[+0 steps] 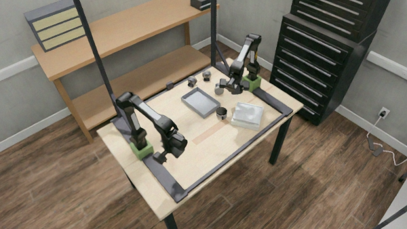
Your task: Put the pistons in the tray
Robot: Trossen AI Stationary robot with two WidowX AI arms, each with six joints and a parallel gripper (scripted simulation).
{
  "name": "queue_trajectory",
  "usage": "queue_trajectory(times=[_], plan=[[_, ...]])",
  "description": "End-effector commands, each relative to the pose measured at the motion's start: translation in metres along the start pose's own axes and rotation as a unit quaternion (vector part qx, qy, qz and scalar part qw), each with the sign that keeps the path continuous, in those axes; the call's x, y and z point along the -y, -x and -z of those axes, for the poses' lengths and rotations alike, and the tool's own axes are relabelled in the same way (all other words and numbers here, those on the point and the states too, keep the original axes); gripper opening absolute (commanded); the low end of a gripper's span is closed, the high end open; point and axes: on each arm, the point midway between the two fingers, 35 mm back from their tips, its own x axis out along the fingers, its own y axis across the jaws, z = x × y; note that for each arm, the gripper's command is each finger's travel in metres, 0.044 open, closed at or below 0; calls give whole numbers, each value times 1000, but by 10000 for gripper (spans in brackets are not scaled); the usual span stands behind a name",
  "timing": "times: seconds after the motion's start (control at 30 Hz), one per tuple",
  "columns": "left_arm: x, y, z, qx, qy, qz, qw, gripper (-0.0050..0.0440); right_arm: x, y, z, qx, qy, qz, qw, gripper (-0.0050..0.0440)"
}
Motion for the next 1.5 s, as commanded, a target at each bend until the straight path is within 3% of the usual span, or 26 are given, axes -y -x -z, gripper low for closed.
queue_trajectory(times=[0.0,0.33,0.7,1.27,1.47], plan=[[4,10,3,37,-55,-9,998,158,-1,9,-5,17,3,-1,1000,400],[4,10,3,80,-145,-43,985,158,-1,9,-5,17,3,-1,1000,400],[4,9,2,137,-265,-89,950,158,-1,9,-5,17,3,-1,1000,400],[-60,37,-31,166,-64,-64,982,158,-1,9,-5,17,3,-1,1000,400],[-77,43,-39,163,-66,-64,982,158,-1,9,-5,17,3,-1,1000,400]])
